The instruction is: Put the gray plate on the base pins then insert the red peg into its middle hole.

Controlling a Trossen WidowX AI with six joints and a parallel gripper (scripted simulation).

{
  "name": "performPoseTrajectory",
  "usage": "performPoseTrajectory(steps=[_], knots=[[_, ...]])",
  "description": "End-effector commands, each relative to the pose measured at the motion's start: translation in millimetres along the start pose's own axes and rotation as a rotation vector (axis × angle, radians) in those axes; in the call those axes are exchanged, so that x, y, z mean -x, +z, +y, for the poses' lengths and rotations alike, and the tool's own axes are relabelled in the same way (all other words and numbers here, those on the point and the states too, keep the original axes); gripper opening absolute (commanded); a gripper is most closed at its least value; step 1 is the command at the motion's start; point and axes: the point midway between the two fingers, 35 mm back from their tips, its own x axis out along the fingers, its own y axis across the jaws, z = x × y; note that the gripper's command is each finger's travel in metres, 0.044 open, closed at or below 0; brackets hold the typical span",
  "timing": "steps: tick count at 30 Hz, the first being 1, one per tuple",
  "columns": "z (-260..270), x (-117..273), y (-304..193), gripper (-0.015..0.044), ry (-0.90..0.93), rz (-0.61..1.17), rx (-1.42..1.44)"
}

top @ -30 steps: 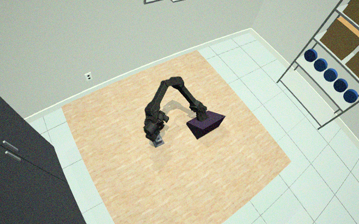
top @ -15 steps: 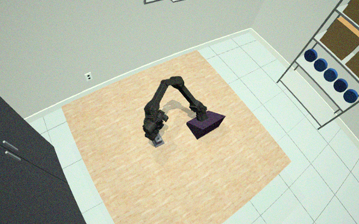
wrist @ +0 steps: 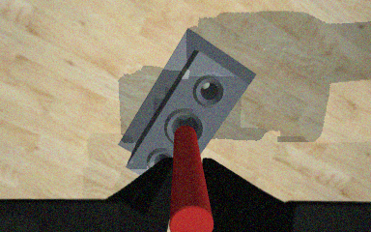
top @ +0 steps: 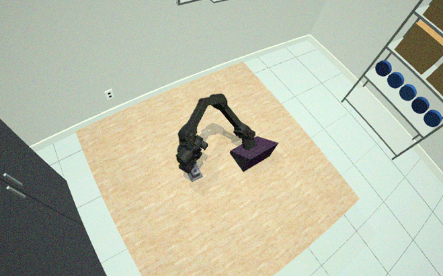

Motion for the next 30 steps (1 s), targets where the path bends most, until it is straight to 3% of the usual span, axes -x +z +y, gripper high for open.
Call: performPoseTrajectory(steps=[1,30], knots=[[-0.5,0.2,0.3,0.0,0.0,-0.002,0.001],[-0.2,-14.5,0.5,0.0,-0.001,0.001,-0.002]])
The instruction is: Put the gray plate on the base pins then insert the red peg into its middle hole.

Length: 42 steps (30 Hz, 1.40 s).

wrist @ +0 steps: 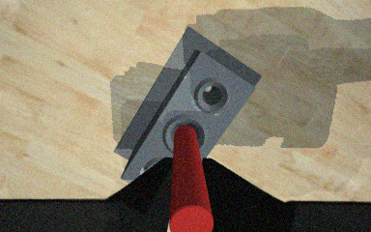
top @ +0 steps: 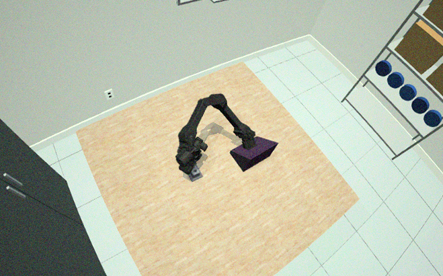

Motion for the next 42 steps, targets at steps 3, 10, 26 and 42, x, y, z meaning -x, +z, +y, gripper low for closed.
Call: performPoseTrajectory(steps=[3,10,26,42], knots=[[0.0,0.6,0.2,0.0,0.0,0.0,-0.001],[0.1,-0.4,-0.1,0.0,0.0,0.0,-0.001],[0.4,-2.8,-1.1,0.0,0.0,0.0,-0.001],[0.1,-1.9,-0.9,0.015,0.001,0.0,-0.003]])
